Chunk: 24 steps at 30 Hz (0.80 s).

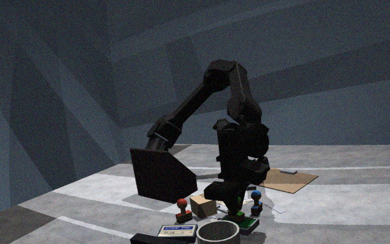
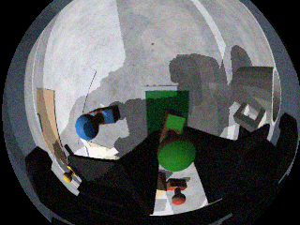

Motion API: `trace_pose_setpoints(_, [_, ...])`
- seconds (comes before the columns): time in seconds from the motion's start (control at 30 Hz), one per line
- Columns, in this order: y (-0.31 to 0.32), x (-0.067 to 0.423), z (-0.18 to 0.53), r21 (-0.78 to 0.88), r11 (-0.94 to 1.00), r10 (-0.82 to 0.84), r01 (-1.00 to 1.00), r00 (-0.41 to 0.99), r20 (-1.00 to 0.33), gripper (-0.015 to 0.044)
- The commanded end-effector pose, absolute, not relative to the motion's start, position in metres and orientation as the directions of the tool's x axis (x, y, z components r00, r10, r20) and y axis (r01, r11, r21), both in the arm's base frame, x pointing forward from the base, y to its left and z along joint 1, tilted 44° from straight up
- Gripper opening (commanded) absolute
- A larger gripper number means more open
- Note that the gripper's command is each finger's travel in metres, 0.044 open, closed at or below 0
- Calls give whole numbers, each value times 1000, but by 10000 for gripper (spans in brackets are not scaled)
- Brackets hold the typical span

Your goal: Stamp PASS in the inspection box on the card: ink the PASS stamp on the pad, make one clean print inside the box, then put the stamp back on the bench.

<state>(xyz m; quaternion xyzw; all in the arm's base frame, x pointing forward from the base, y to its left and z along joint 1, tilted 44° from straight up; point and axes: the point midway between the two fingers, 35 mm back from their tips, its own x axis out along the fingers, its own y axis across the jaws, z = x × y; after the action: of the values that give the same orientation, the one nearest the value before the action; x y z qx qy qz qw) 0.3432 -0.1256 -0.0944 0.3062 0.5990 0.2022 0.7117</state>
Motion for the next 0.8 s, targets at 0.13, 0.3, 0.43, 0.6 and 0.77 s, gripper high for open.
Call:
trace_pose_setpoints(0.13, [-130, 343, -90, 677, 733, 653, 74, 202, -730, 0])
trace_pose_setpoints(0.3, [-135, 342, -85, 676, 733, 653, 75, 202, -730, 0])
trace_pose_setpoints(0.43, [-140, 341, -80, 676, 733, 653, 75, 202, -730, 0])
trace_pose_setpoints(0.6, [-145, 339, -74, 675, 734, 652, 75, 202, -731, 0])
trace_pose_setpoints(0.77, [-151, 337, -69, 675, 734, 652, 75, 201, -731, 0])
